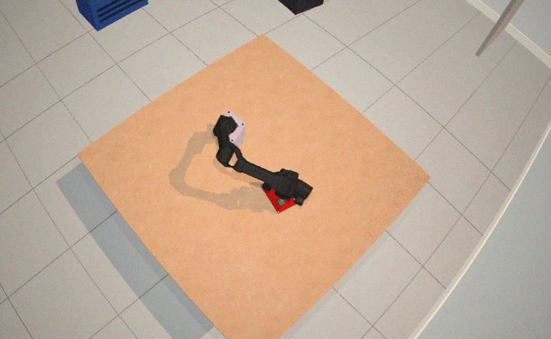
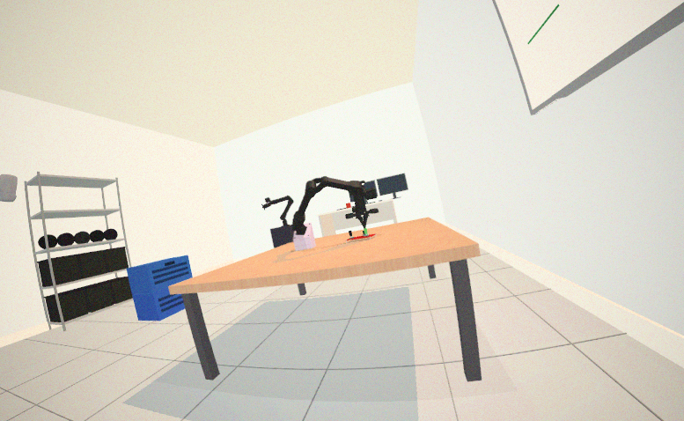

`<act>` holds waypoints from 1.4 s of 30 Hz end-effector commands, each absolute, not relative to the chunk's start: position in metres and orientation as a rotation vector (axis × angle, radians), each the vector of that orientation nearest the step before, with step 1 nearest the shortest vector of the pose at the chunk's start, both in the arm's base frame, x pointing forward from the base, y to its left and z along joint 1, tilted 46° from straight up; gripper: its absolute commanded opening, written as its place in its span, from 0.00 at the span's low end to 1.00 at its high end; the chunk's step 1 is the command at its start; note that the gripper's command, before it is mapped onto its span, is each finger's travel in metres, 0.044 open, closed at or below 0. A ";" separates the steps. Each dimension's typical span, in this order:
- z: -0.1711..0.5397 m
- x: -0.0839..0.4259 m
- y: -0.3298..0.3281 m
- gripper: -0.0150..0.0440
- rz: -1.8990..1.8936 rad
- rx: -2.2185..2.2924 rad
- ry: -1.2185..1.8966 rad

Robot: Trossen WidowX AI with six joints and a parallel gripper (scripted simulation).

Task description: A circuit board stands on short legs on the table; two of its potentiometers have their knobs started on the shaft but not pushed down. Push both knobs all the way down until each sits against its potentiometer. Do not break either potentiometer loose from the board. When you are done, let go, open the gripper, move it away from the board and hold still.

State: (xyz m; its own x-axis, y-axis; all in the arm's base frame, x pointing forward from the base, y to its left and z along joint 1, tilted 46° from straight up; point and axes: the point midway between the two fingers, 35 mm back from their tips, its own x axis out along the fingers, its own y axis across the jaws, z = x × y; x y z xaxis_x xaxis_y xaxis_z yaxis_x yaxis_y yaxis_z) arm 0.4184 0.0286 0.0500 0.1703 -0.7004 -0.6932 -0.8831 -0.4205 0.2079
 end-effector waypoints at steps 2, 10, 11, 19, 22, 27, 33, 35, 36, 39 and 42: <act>0.057 0.418 0.035 0.25 1.084 -2.206 1.525; 0.056 0.417 0.034 0.39 1.091 -2.204 1.533; 0.056 0.417 0.034 0.43 1.091 -2.204 1.533; 0.053 0.392 0.040 0.79 1.094 -2.185 1.531; 0.049 0.359 0.046 0.92 1.097 -2.166 1.531; 0.044 0.300 0.051 1.00 1.102 -2.177 1.528; 0.039 0.238 0.044 1.00 1.098 -2.203 1.529; 0.038 0.236 0.044 1.00 1.098 -2.204 1.529; 0.038 0.236 0.044 1.00 1.098 -2.204 1.529; 0.038 0.236 0.044 1.00 1.098 -2.204 1.529; 0.038 0.236 0.044 1.00 1.098 -2.204 1.529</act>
State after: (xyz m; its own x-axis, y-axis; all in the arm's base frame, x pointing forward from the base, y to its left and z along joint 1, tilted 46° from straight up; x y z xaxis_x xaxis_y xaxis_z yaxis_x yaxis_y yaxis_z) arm 0.2381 0.0434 0.0390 0.1671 -0.7014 -0.6929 -0.8809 -0.4218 0.2145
